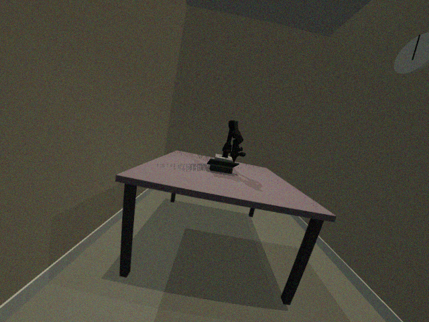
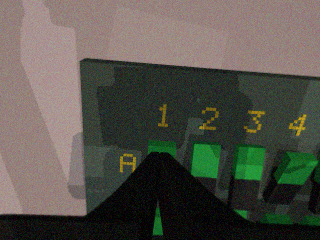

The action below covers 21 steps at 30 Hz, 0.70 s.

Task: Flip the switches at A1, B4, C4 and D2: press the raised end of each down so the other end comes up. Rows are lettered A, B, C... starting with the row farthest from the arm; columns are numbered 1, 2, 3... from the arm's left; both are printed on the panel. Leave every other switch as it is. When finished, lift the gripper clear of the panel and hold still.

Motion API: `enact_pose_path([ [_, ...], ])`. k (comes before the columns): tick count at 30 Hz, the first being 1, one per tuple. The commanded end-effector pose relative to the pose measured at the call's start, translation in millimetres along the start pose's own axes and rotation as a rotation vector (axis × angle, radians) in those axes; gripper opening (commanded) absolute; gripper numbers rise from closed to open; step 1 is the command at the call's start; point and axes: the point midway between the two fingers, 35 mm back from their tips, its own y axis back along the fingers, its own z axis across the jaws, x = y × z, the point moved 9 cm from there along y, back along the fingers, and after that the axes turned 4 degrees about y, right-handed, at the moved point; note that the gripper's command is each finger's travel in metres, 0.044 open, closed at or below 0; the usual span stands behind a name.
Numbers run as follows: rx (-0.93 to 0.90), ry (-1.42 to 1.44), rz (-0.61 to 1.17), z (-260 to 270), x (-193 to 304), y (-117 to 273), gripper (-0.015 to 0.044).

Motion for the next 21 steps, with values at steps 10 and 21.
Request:
enact_pose_path([
  [10, 0.002, -0.001, -0.007, 0, 0, 17, 0.0000],
  [21, 0.009, -0.003, -0.024, -7, 8, 63, 0.0000],
])
